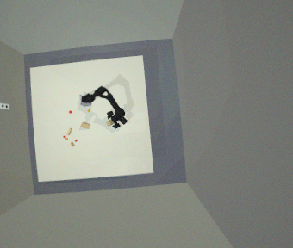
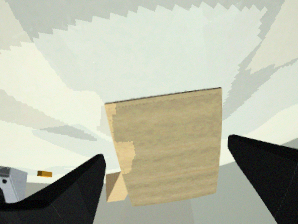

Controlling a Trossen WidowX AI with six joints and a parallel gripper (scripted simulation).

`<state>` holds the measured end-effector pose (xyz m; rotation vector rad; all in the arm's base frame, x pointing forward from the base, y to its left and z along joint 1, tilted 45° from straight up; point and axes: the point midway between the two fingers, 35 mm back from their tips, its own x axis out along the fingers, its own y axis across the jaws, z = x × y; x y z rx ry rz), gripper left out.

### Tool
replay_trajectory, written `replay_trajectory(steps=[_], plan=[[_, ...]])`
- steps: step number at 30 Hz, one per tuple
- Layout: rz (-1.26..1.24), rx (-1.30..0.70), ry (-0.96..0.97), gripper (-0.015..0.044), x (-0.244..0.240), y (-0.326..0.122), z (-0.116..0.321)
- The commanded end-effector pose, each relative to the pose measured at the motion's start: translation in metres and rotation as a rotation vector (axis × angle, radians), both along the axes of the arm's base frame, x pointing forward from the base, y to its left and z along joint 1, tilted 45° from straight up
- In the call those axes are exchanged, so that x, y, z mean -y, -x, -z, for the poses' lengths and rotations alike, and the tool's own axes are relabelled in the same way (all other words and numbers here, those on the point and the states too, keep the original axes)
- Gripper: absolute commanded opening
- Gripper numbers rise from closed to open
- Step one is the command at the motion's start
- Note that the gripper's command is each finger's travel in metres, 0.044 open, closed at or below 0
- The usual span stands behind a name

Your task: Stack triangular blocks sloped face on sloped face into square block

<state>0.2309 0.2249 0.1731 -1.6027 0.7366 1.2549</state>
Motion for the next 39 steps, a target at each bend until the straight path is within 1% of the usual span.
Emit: replay_trajectory(steps=[1, 3, 11, 18, 25, 39], plan=[[-0.004, -0.005, 0.000, 0.0440, 0.000, 0.000, 0.002], [-0.004, -0.005, 0.000, 0.0440, 0.000, 0.000, 0.002], [0.000, -0.001, 0.001, 0.0230, 0.000, 0.000, 0.001], [0.000, -0.001, 0.001, 0.0183, 0.000, 0.000, 0.001], [0.000, -0.001, 0.001, 0.0000, 0.007, -0.002, -0.007], [0.001, 0.000, 0.006, 0.0000, 0.055, -0.009, -0.055]])
